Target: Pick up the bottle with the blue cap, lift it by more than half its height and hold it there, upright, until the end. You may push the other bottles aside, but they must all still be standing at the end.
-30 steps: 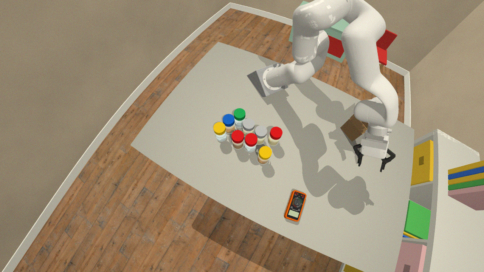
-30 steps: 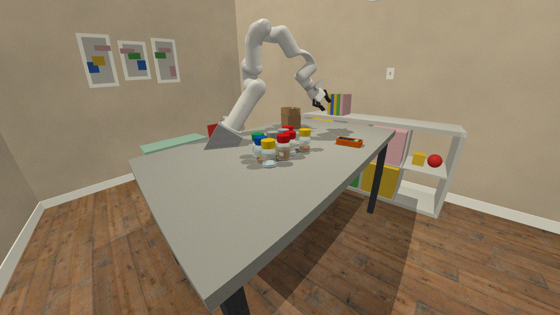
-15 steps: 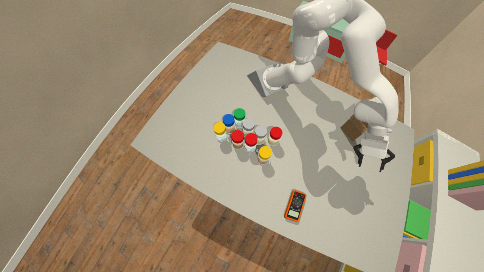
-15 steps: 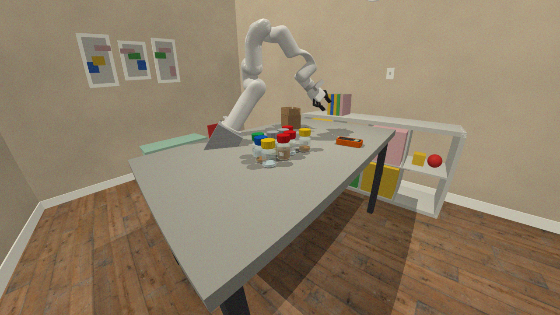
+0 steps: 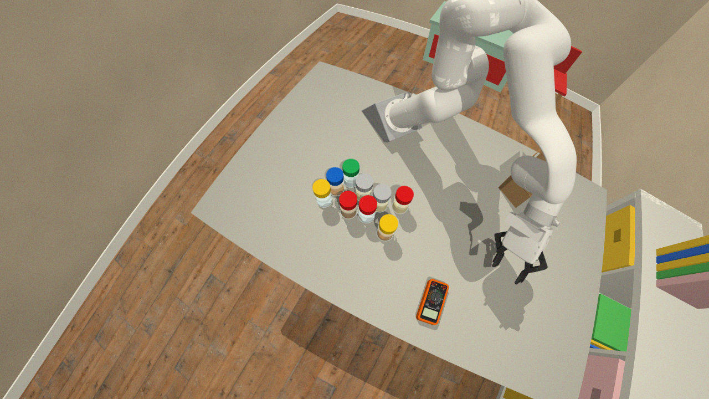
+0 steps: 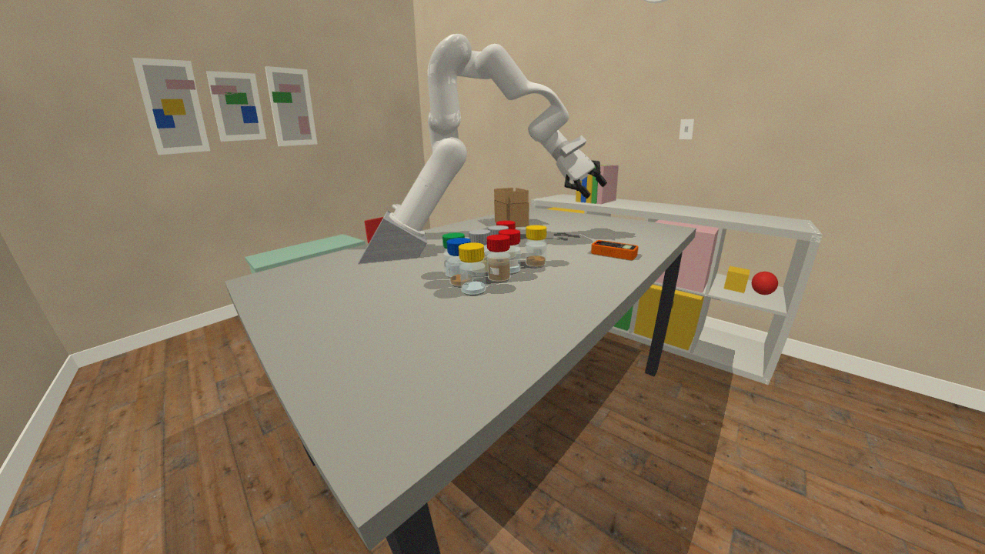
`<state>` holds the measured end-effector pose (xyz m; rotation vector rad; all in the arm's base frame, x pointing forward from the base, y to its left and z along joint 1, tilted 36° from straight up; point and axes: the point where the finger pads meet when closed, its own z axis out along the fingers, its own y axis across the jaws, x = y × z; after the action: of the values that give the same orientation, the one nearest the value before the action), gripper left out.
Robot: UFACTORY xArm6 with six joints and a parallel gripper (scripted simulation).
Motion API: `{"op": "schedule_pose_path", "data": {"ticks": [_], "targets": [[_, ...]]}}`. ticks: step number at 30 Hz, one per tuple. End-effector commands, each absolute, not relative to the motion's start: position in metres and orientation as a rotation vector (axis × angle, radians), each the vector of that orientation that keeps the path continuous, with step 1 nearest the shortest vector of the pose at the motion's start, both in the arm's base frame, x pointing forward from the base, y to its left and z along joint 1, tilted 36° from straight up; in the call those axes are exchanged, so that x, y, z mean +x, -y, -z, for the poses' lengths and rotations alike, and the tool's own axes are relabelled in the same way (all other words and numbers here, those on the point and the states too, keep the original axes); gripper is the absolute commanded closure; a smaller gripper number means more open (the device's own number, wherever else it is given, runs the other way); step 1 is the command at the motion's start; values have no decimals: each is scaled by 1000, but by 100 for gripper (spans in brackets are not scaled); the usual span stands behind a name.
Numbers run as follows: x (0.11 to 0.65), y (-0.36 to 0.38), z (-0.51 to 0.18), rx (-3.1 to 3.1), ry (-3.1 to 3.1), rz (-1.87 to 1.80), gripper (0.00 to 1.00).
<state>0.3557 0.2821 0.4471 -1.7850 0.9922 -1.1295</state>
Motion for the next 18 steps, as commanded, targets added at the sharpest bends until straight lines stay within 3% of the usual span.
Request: {"op": "schedule_pose_path", "data": {"ticks": [1,12,18], "targets": [[368,-277,-450,-1784,-1026,1132,21],[427,-140,-434,-1640,-1614,1164,21],[428,-138,-434,-1640,-1614,1164,21]]}}
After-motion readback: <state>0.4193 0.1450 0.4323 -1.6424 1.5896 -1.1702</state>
